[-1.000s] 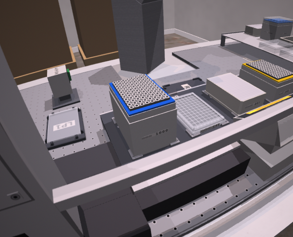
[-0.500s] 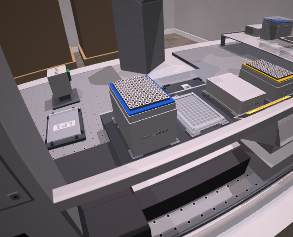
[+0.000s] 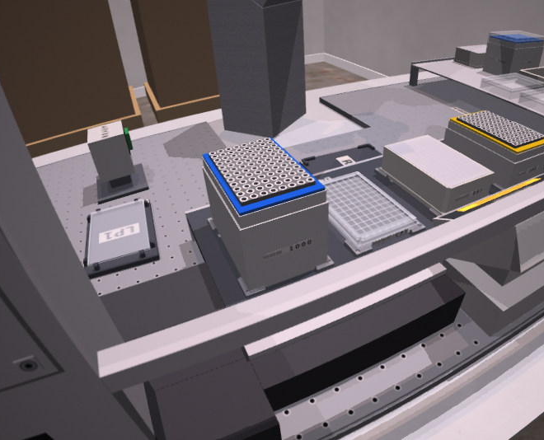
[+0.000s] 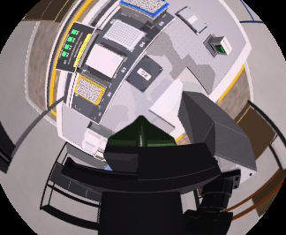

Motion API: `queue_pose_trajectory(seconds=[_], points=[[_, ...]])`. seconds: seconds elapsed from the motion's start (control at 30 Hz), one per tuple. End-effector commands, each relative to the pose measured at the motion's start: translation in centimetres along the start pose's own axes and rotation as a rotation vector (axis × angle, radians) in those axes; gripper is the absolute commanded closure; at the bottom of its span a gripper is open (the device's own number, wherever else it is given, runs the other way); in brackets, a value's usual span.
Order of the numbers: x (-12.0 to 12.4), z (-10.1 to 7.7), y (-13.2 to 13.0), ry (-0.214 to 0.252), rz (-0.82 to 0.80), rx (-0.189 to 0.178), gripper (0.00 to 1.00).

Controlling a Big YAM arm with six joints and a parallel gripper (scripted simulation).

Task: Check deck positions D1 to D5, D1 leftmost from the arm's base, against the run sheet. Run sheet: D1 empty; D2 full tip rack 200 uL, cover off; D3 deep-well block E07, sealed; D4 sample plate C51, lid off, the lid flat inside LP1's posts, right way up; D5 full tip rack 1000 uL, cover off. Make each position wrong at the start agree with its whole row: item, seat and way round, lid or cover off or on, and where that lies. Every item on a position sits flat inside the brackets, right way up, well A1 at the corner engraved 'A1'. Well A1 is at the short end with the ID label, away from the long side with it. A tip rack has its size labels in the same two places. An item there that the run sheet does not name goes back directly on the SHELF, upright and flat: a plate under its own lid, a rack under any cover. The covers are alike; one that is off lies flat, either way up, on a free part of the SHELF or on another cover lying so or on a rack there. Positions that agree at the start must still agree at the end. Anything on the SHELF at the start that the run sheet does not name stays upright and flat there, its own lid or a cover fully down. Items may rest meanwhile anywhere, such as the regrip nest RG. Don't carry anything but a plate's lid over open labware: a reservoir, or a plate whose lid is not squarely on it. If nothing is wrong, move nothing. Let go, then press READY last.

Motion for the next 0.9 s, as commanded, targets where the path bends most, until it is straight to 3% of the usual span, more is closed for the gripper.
queue_pose_trajectory(seconds=[0.0, 0.87], points=[[-0.46, -0.42, 1.13, -0.018, 0.096, -0.024, 1.00], [-0.44, -0.40, 1.09, -0.012, 0.536, -0.026, 1.00]])
Point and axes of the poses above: the point where the finger pads meet when closed, its own z axis out along the fingers, its own y axis across the jaws, x = y × z, the point moved 6 cm from there along -z, back along the fingers, and after that the axes turned 3 degrees about z, right-handed, at the moved point
